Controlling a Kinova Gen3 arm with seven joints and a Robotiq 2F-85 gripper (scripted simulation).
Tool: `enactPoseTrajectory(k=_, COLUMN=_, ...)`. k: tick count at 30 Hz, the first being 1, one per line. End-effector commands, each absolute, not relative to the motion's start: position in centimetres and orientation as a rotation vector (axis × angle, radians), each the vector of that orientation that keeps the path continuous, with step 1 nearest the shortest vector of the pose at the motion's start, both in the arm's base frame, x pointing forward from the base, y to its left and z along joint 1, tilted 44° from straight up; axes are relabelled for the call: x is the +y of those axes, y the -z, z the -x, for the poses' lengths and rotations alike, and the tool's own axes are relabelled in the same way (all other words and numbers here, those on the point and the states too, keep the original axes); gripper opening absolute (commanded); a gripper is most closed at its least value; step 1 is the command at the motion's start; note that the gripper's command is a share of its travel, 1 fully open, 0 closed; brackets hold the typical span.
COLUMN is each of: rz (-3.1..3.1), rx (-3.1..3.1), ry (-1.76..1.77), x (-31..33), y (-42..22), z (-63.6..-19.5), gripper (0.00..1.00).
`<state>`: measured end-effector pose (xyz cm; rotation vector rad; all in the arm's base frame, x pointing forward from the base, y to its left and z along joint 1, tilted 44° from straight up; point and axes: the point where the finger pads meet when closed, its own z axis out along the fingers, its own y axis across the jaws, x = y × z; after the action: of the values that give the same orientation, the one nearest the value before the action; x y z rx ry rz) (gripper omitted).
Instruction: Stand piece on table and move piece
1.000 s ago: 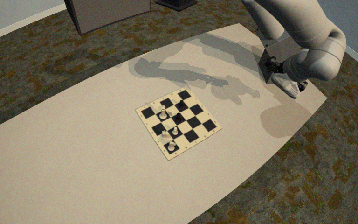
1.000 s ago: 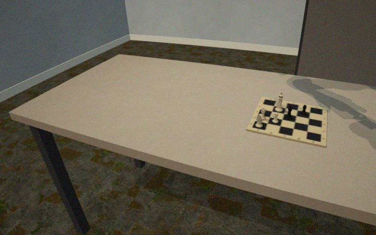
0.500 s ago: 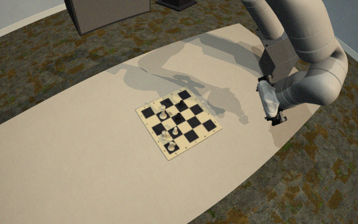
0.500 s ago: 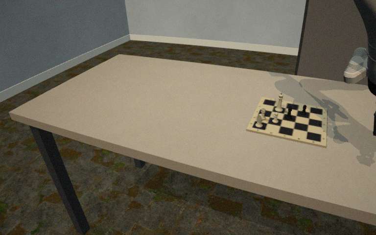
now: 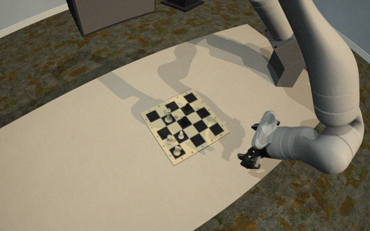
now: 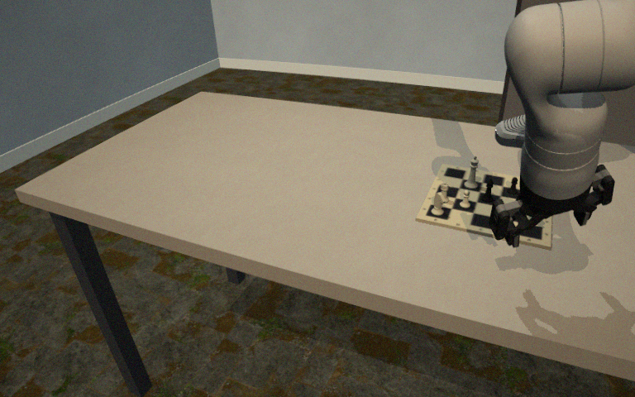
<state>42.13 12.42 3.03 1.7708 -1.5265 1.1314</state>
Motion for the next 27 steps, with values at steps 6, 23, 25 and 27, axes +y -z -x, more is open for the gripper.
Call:
enactPoseTrajectory(k=6, rz=-1.559, rx=-1.702, ry=-1.303, x=12.8, y=-2.5, z=-46.4, gripper=1.00)
enactPoseTrajectory(k=23, rz=-1.260, rx=-1.917, ry=-1.483, x=13.1, y=-3.2, z=-51.4, gripper=1.00)
enactPoseTrajectory(k=25, rz=-1.246, rx=-1.925, ry=-1.490, x=13.1, y=-3.3, z=-51.6, gripper=1.00)
enactPoseTrajectory(k=27, rz=-1.236, rx=-1.932, ry=-1.495, x=13.1, y=-3.3, z=-51.7, gripper=1.00)
